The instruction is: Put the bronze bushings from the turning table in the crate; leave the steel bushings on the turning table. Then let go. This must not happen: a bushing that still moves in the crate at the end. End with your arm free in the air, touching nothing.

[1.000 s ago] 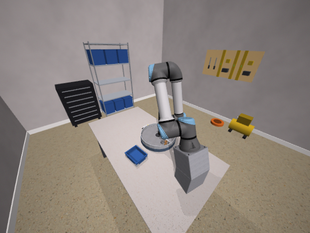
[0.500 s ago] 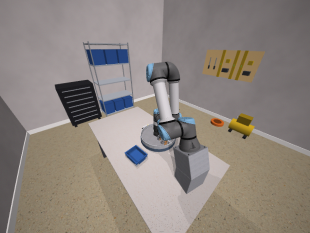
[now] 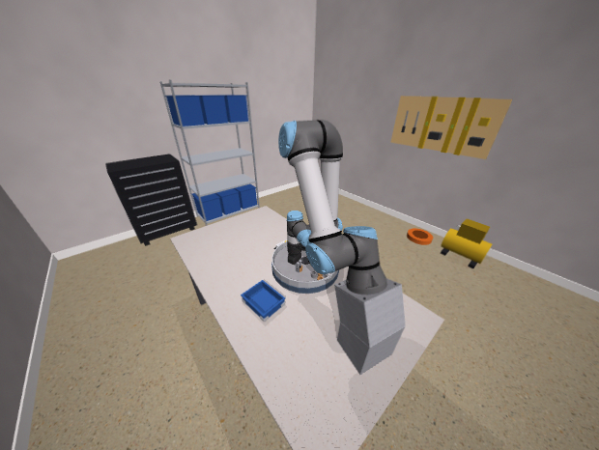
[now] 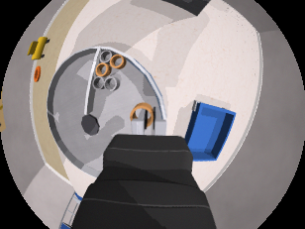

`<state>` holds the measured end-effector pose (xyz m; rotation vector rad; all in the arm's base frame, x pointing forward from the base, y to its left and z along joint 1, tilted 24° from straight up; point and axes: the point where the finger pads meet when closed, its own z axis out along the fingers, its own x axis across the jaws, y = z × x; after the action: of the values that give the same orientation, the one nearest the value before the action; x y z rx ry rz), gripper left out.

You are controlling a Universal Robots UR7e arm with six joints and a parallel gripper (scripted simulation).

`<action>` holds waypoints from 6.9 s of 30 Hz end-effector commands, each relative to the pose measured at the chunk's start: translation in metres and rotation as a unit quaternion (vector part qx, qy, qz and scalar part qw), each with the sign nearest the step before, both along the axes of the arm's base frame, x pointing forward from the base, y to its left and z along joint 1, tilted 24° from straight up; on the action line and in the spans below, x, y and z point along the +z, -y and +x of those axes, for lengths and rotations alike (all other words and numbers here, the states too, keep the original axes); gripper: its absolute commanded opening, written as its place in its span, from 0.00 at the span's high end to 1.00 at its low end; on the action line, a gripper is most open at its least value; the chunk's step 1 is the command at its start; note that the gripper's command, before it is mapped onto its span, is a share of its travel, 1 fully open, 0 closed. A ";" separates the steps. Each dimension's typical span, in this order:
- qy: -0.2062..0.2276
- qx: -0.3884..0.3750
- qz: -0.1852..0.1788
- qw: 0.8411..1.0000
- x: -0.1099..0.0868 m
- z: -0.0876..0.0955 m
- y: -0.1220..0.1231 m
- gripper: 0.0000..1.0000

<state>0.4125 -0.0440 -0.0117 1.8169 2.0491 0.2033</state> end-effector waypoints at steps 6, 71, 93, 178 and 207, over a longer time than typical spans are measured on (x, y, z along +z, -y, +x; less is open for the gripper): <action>-0.001 -0.001 -0.001 1.000 0.003 0.014 -0.019 1.00; 0.001 0.001 0.001 1.000 0.022 0.114 -0.168 1.00; -0.001 -0.001 0.000 1.000 -0.021 0.134 -0.164 1.00; -0.003 -0.002 -0.001 1.000 -0.072 0.158 -0.158 1.00; -0.003 -0.002 -0.001 1.000 -0.081 0.162 -0.157 1.00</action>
<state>0.5740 0.1125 -0.0935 1.8244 2.0486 0.1943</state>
